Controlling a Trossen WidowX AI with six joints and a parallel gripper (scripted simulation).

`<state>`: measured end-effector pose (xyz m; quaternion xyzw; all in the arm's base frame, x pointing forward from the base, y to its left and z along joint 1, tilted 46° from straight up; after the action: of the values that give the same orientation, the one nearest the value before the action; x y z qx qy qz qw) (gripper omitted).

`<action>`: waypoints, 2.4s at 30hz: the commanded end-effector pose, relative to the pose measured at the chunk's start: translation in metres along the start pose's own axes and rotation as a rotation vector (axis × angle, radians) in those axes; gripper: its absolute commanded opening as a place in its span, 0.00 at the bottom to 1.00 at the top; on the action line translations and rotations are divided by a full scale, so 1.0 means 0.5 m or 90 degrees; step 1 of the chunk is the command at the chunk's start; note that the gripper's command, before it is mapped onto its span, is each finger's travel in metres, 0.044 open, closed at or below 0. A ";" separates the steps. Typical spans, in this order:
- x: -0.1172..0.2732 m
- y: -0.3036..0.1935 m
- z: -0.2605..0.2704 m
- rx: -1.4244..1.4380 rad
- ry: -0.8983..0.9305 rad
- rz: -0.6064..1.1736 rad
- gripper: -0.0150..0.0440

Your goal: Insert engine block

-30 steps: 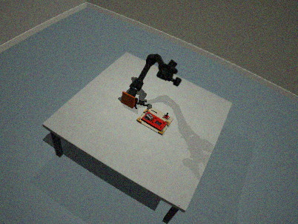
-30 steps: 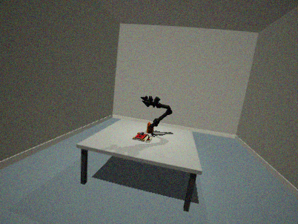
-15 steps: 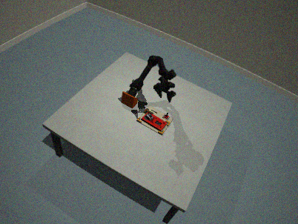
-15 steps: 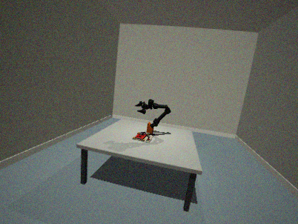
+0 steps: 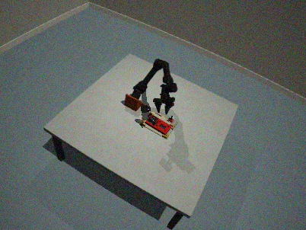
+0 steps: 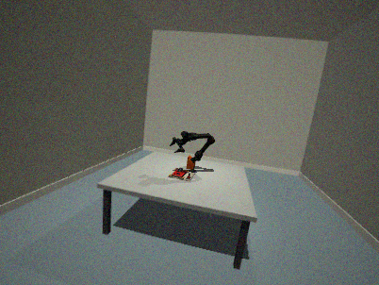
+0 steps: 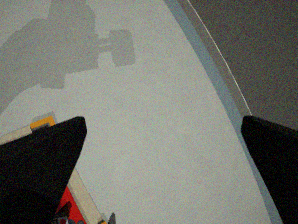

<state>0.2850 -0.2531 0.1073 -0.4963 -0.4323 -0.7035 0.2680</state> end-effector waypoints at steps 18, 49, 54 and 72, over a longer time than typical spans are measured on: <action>-0.081 -0.153 0.074 0.024 0.305 0.340 1.00; -0.147 -0.256 0.153 0.004 0.391 0.413 1.00; -0.157 -0.266 0.162 0.004 0.391 0.413 1.00; -0.172 -0.282 0.176 0.004 0.392 0.413 0.64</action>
<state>0.2435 -0.1129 -0.0090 -0.3736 -0.1588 -0.6947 0.5938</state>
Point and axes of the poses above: the point midway between the two fingers, 35 mm back from their tips, its own x axis back along the fingers, its own z axis across the jaws, y = z × x, the point moved 8 cm from there along x, back along the fingers
